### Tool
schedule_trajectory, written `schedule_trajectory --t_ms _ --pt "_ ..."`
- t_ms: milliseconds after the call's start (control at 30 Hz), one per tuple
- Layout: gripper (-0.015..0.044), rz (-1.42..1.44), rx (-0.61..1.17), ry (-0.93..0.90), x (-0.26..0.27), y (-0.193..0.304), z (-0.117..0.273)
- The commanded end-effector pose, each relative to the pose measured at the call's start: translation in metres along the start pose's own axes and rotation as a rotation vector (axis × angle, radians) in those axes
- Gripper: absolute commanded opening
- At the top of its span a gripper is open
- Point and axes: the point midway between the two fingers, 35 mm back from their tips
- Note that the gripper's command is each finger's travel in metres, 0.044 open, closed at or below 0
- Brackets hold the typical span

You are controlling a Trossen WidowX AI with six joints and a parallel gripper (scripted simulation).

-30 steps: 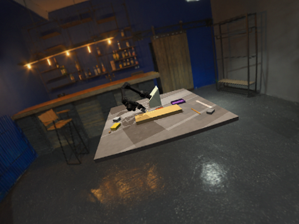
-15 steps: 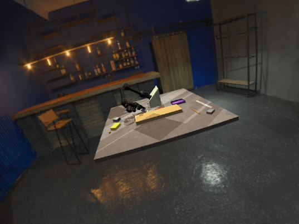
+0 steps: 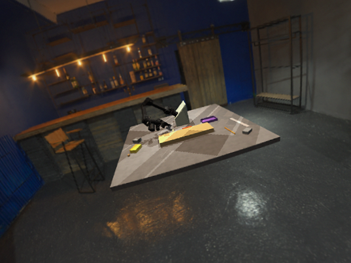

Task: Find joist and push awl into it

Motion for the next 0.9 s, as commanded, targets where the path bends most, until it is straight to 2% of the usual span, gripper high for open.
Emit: schedule_trajectory --t_ms 0,867 --pt "0.0 -0.004 0.012 -0.007 0.0 0.006 0.001" --pt "0.0 -0.008 0.0 -0.009 -0.009 -0.029 -0.017"
Point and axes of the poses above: the point midway between the two fingers, 35 mm back from their tips, its own z axis back along the fingers, its own x axis across the jaws, y = z × x, and after that the axes turned 4 degrees about -z, right-handed
